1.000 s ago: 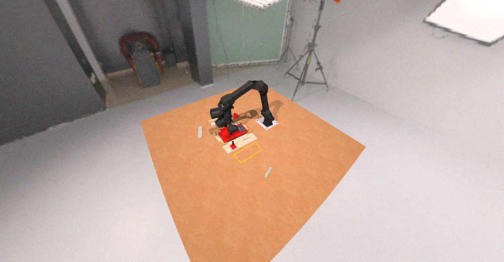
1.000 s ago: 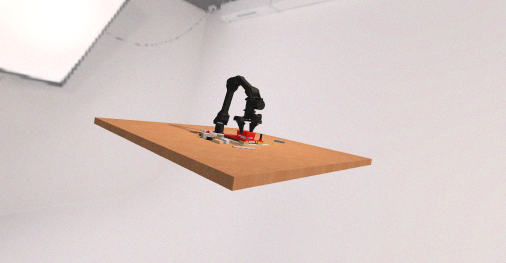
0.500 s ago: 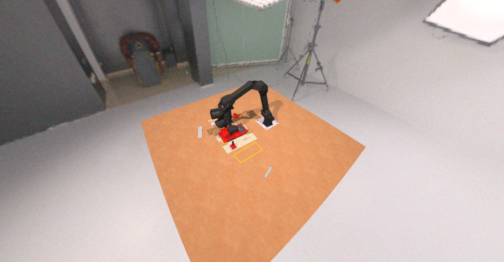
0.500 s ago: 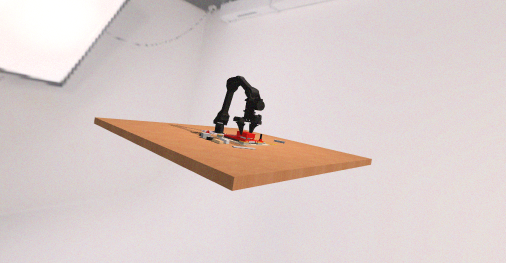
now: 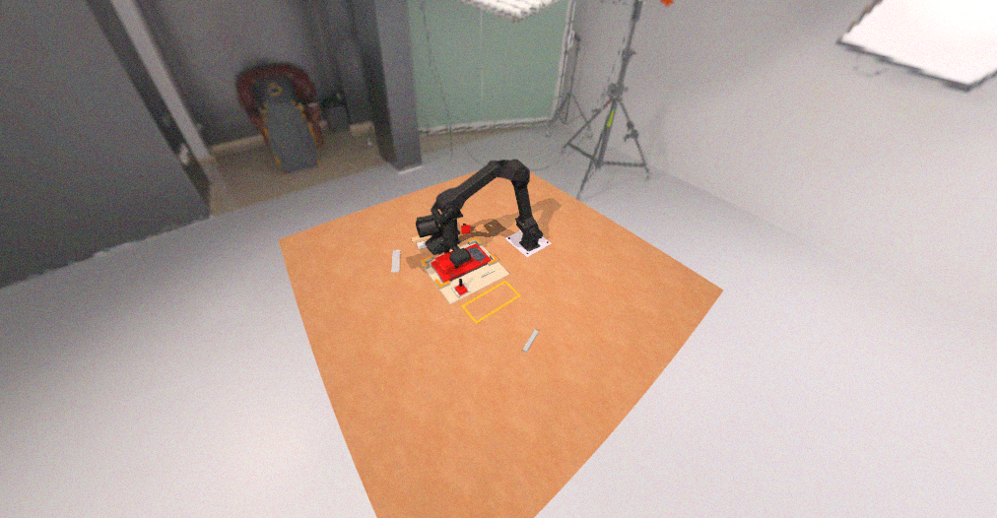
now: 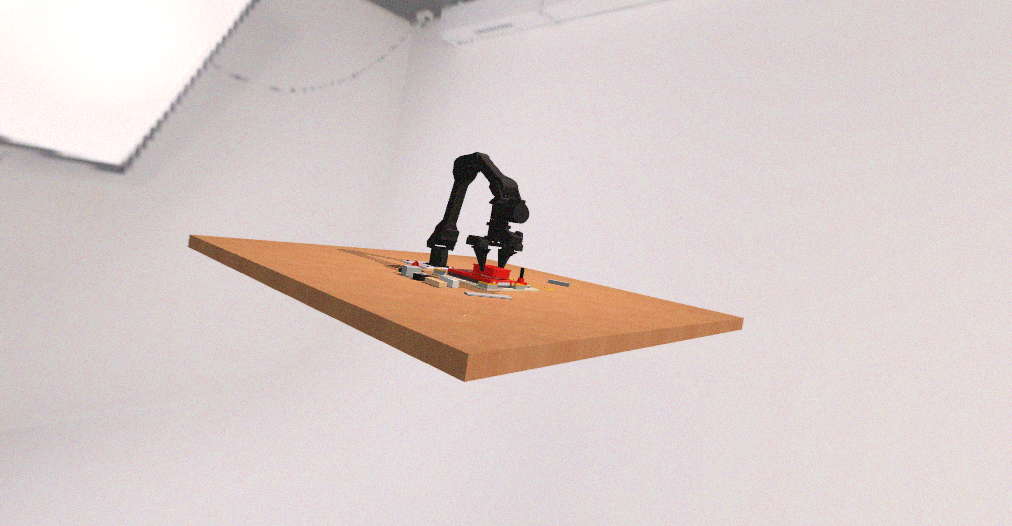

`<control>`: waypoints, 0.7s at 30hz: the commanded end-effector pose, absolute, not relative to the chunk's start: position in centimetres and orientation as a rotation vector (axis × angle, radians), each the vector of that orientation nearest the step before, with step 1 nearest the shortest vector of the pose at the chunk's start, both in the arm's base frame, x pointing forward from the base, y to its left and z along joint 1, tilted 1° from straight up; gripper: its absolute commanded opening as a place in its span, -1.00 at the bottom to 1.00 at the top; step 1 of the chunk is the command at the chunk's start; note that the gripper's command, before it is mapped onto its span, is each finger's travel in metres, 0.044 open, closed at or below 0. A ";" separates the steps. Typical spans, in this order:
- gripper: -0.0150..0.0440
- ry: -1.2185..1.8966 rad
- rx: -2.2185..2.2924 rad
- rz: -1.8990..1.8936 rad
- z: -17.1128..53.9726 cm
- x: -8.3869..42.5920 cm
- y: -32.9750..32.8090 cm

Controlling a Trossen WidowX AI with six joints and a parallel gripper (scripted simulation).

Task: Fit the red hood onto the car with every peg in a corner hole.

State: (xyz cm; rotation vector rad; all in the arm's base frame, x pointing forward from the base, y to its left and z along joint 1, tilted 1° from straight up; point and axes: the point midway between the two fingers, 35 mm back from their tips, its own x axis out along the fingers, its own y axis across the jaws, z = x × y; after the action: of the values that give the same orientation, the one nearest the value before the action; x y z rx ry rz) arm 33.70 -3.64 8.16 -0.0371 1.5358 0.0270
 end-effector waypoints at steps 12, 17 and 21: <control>-0.31 1.536 -0.037 0.027 8.0 33.7 -3.6; 0.13 1.536 -0.037 0.027 8.0 33.7 -3.6; 0.49 1.536 -0.037 0.027 8.0 33.7 -3.6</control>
State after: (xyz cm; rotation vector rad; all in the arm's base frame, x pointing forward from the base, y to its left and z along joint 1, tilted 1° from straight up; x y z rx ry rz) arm 33.71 -3.64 7.96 -0.0369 1.5358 0.0271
